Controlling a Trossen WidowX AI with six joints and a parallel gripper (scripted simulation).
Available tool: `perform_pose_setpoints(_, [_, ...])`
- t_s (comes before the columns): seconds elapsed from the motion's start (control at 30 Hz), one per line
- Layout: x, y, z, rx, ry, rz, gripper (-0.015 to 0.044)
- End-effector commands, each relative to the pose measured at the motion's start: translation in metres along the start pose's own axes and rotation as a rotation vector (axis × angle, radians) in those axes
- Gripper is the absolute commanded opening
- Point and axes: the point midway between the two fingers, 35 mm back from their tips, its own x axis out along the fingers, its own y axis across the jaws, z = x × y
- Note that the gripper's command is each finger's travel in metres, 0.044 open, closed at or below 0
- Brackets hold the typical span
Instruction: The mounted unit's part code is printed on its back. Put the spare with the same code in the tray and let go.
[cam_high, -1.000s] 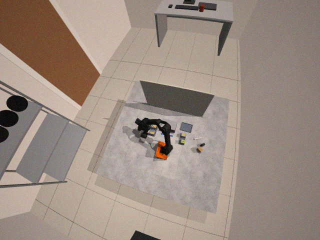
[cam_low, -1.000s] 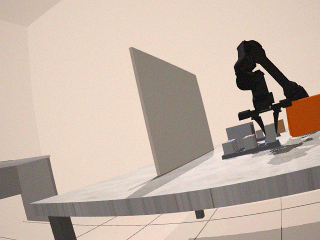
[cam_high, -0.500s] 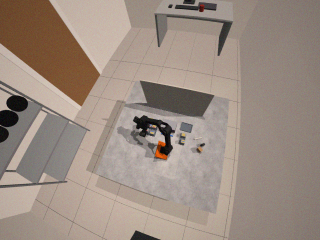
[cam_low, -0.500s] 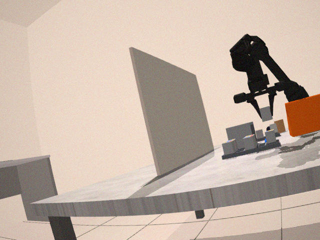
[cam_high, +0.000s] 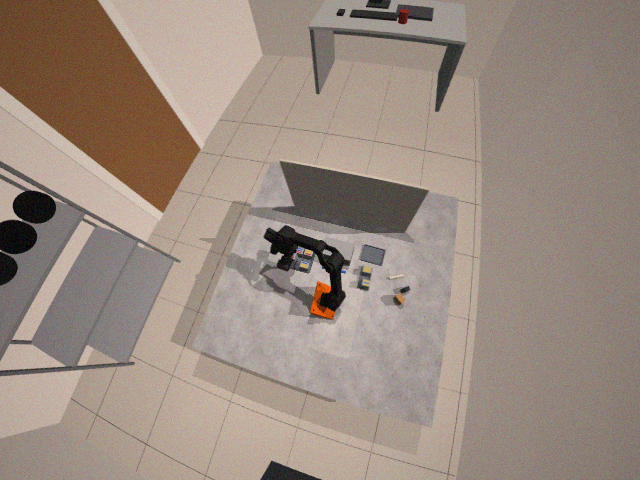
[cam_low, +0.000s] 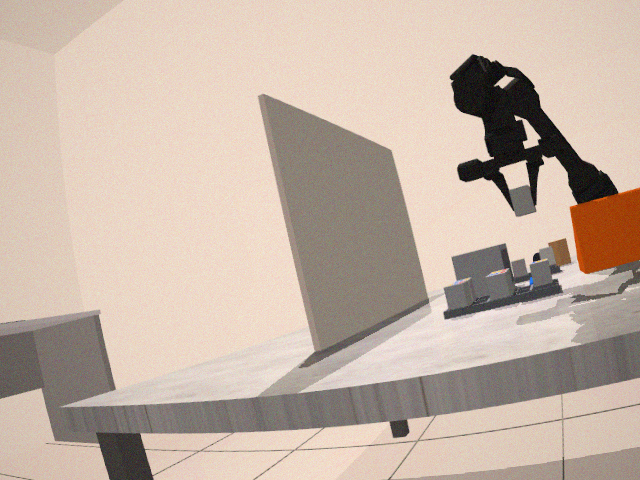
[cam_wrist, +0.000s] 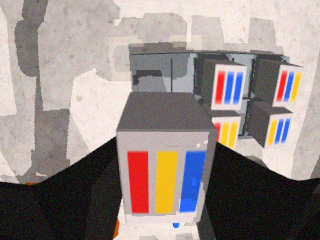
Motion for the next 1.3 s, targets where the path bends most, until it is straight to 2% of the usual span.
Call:
perform_pose_setpoints(0.0, [-0.009, -0.017, -0.008, -0.001, -0.026, 0.001, 0.0000])
perform_pose_setpoints(0.5, [-0.023, -0.106, -0.081, -0.016, -0.086, 0.017, 0.0000])
perform_pose_setpoints(1.27, [-0.021, -0.190, -0.252, -0.014, -0.086, -0.023, 0.0000])
